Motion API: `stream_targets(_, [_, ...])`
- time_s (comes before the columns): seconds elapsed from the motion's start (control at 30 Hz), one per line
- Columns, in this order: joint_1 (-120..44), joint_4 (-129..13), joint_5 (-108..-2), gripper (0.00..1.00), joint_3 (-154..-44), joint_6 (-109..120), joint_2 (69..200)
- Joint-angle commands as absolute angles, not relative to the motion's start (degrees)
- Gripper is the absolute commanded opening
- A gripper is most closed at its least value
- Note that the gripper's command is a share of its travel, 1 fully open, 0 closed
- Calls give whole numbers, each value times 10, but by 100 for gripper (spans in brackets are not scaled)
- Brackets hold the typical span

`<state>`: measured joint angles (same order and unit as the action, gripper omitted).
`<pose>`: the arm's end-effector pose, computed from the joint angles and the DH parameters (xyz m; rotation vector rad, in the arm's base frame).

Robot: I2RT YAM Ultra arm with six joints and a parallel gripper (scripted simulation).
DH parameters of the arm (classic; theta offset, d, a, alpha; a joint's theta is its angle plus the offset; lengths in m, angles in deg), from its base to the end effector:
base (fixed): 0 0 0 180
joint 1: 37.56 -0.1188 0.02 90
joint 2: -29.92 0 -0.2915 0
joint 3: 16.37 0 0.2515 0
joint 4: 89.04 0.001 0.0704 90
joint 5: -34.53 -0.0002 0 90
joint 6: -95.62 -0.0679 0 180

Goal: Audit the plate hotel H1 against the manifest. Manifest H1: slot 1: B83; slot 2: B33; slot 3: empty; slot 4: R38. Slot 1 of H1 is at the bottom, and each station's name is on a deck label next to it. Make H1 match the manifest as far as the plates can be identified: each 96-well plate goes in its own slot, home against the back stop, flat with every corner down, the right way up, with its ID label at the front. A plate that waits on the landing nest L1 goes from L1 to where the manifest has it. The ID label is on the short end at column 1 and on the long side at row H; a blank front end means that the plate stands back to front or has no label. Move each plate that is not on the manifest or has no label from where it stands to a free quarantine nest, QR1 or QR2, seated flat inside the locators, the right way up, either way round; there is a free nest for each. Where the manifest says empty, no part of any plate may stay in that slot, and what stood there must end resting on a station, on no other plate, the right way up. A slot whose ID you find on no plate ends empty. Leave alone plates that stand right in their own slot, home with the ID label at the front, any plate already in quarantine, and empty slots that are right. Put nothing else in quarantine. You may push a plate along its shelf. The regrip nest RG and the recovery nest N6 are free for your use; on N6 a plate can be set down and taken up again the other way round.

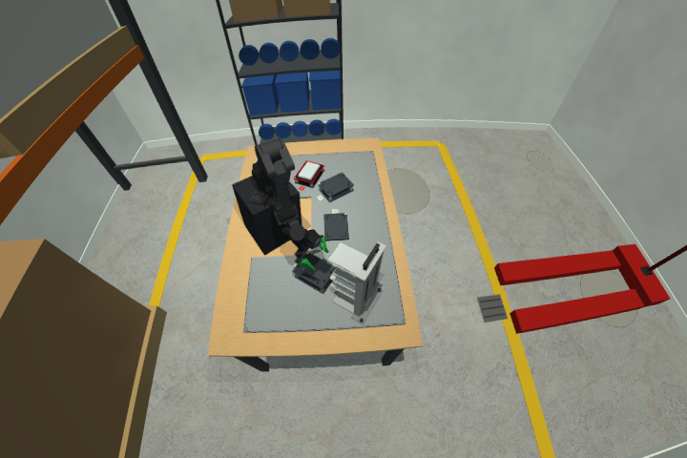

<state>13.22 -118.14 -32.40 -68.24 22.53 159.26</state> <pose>0.2411 -0.2517 -0.0007 0.5045 2.2759 -0.0981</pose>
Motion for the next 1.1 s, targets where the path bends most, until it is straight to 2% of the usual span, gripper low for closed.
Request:
stream_targets(0.0, [123,-1173,-328,100,-707,217,1600])
stream_targets(0.4, [109,-1151,-337,100,-743,206,1604])
stream_targets(1.07, [115,-1158,-335,100,-732,209,1600])
